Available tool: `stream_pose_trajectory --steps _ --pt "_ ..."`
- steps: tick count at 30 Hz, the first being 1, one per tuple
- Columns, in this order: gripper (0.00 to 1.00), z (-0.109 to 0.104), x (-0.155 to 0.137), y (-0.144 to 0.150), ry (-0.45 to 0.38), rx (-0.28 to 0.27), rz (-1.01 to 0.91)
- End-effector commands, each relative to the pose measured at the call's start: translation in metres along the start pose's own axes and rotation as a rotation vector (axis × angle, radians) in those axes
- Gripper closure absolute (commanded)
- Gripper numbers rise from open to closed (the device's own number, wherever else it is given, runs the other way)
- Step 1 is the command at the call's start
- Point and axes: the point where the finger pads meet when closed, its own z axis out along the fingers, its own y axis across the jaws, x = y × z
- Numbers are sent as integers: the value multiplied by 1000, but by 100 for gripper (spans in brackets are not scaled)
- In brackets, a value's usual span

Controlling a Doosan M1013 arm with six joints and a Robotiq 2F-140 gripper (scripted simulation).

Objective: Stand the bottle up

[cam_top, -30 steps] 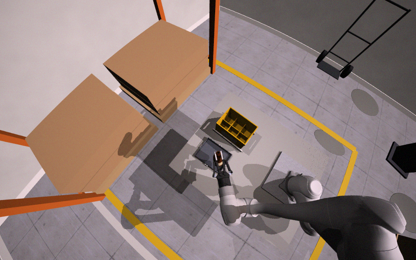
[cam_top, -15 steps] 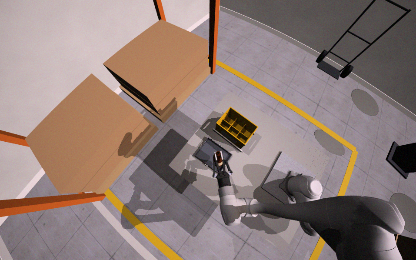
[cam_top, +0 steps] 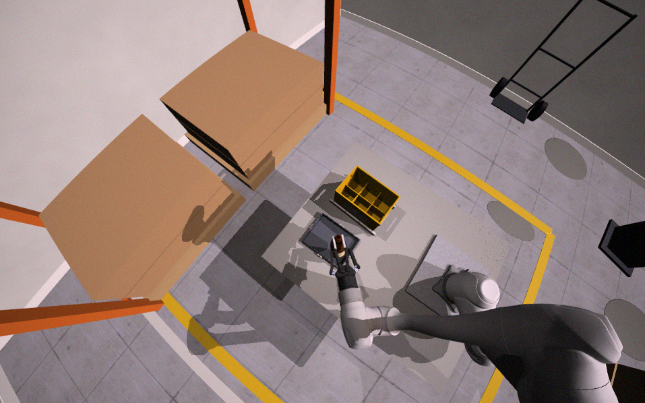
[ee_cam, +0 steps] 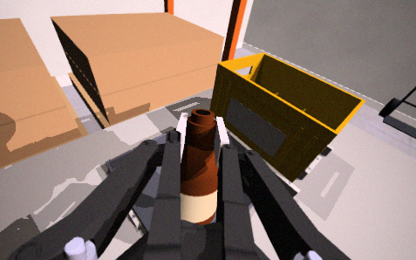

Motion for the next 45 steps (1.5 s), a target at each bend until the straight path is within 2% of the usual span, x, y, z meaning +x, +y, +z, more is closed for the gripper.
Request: stream_pose_trajectory --steps 1,45 --pt "90 1 -3 0 0 0 0" --pt "90 15 -41 0 0 0 0"
